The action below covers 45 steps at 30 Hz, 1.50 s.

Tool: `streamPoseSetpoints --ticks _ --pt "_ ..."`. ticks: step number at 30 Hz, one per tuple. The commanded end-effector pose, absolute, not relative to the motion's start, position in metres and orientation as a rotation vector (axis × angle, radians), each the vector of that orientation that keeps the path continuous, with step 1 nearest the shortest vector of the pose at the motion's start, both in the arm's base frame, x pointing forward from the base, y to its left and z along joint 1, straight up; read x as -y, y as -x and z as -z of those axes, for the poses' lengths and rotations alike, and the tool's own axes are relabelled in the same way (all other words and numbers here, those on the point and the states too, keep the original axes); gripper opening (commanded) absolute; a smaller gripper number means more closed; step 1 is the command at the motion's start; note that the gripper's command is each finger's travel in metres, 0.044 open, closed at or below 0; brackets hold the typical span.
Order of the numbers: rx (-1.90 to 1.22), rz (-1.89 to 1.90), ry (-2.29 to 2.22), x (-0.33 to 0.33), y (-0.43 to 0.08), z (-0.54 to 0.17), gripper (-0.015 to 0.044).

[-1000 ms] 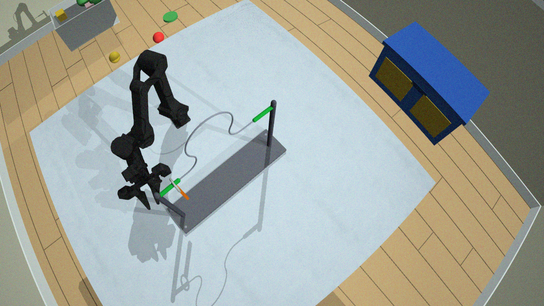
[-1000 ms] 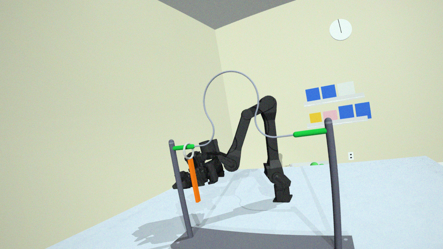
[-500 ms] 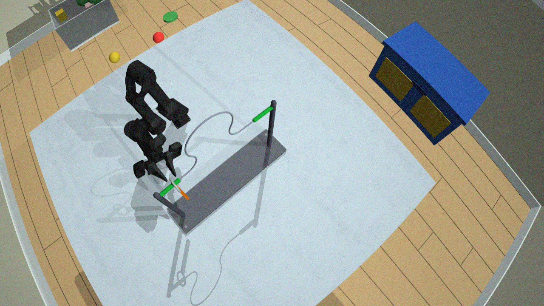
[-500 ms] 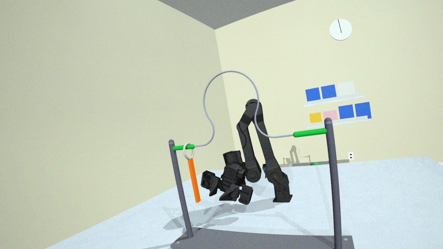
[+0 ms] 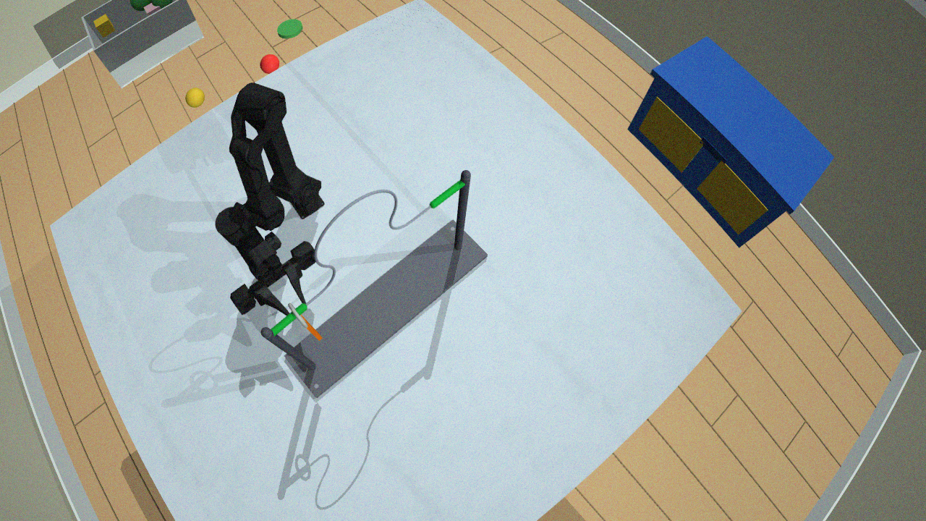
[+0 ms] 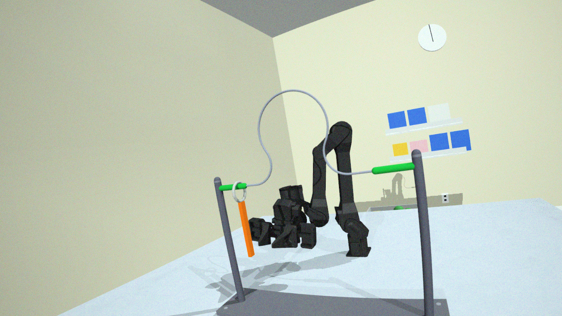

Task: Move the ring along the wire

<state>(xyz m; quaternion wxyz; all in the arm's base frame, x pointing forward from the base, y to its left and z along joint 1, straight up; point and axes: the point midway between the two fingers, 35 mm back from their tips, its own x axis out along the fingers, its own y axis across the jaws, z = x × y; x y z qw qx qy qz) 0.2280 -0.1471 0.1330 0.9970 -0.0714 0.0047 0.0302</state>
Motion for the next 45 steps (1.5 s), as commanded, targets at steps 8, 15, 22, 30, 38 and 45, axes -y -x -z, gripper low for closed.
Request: streamPoseSetpoints --ticks 8,15,22,30,38,45 --pt "0.009 -0.061 0.015 0.143 -0.245 -0.156 0.0160" --pt "0.010 -0.061 0.015 0.144 -0.254 -0.157 0.0160" --pt "0.011 -0.061 0.015 0.145 -0.264 -0.157 0.0160" --pt "0.012 -0.061 0.015 0.145 -0.276 -0.158 0.0160" --pt "0.013 -0.061 0.015 0.144 -0.289 -0.158 0.0160" --pt "0.014 -0.061 0.015 0.143 -0.300 -0.158 0.0160"
